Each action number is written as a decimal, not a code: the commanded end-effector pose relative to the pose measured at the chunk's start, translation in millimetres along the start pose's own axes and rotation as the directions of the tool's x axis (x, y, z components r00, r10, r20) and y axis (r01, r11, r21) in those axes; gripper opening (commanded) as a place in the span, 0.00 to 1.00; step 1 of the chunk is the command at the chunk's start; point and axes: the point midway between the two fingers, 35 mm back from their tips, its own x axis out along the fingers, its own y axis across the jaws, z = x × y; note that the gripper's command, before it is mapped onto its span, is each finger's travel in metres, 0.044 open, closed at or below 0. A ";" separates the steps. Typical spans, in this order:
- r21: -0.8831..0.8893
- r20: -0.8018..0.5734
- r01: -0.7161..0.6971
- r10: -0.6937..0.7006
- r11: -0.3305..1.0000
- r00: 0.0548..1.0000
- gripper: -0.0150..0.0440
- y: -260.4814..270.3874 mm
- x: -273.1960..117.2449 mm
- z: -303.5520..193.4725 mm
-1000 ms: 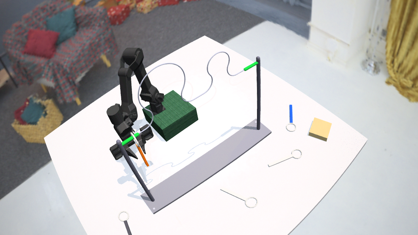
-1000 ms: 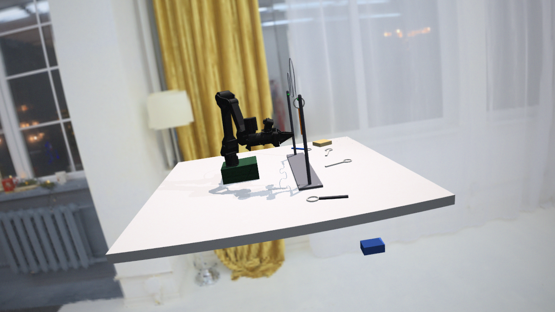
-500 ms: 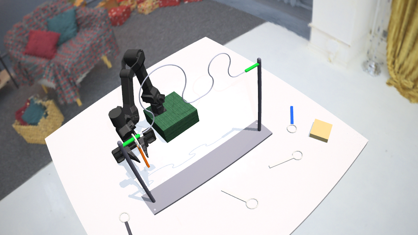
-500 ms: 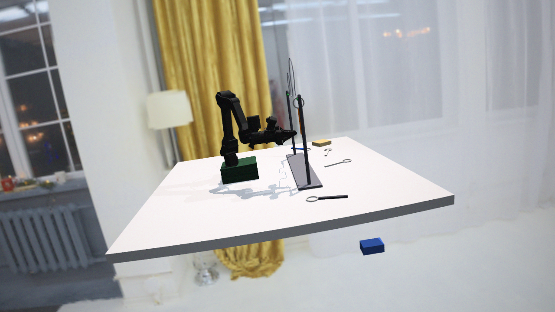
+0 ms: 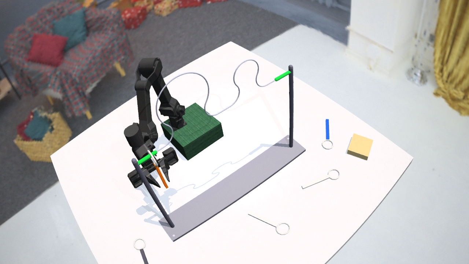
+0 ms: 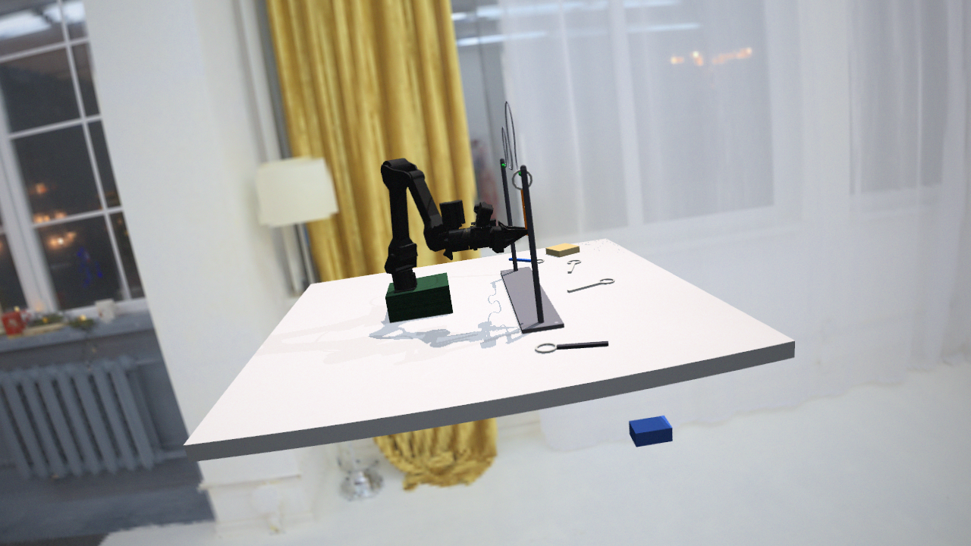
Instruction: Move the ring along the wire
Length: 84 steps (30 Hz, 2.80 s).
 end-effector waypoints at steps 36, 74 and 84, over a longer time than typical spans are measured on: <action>0.007 0.001 0.003 -0.003 1.000 1.000 0.53 1.1 38.0 -1.1; 0.006 0.004 0.003 -0.003 1.000 1.000 0.00 2.8 37.9 14.5; 0.006 0.004 0.003 -0.003 1.000 1.000 0.00 2.8 37.9 14.5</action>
